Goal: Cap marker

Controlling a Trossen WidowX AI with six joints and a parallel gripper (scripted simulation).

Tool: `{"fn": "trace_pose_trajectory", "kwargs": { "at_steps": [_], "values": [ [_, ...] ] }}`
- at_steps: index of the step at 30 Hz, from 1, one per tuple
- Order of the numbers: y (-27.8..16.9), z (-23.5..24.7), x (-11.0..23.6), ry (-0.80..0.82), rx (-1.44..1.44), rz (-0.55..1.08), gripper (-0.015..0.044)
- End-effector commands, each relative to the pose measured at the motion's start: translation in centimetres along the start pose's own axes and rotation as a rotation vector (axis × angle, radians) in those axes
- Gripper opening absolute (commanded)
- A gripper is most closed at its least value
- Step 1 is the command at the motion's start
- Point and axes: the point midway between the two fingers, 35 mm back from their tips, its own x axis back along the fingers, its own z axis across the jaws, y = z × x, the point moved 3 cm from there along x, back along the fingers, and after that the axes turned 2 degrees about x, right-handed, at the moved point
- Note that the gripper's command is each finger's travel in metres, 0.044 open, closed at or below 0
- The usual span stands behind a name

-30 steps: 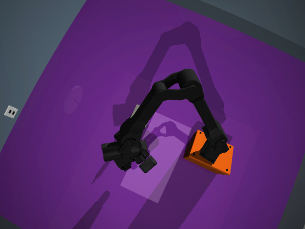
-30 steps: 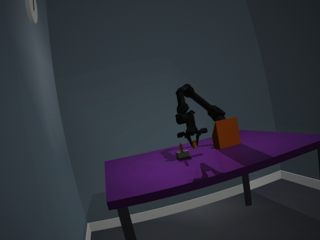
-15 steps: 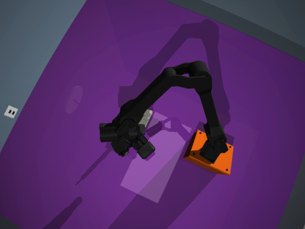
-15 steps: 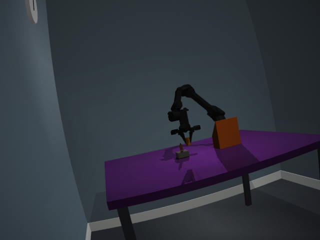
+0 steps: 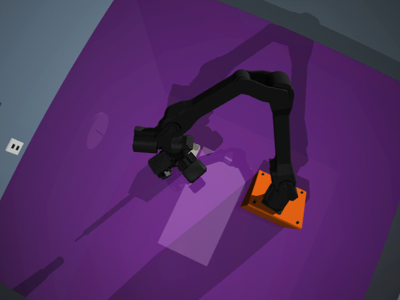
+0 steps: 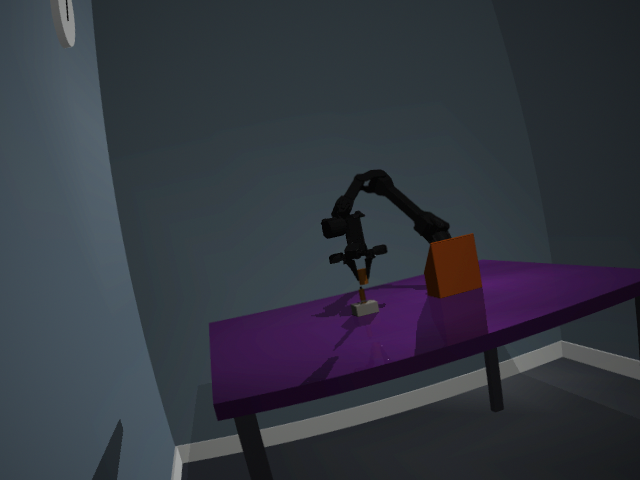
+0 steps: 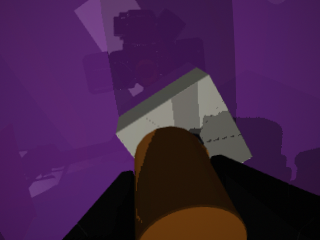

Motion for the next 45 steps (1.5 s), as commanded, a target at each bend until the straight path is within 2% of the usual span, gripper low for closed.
{"fn": "trace_pose_trajectory", "kwargs": {
  "at_steps": [1,5,17,45],
  "values": [
    [-1.5,-1.0,0.4,-0.002,-0.001,0.008,0.0],
    [-3.0,-1.8,0.8,-0.003,-0.001,0.012,0.0],
    [-3.1,-1.8,0.0,-0.003,-0.001,0.013,0.0],
    [-3.1,-1.8,-4.5,-0.004,-0.001,0.014,0.0]
  ]
}}
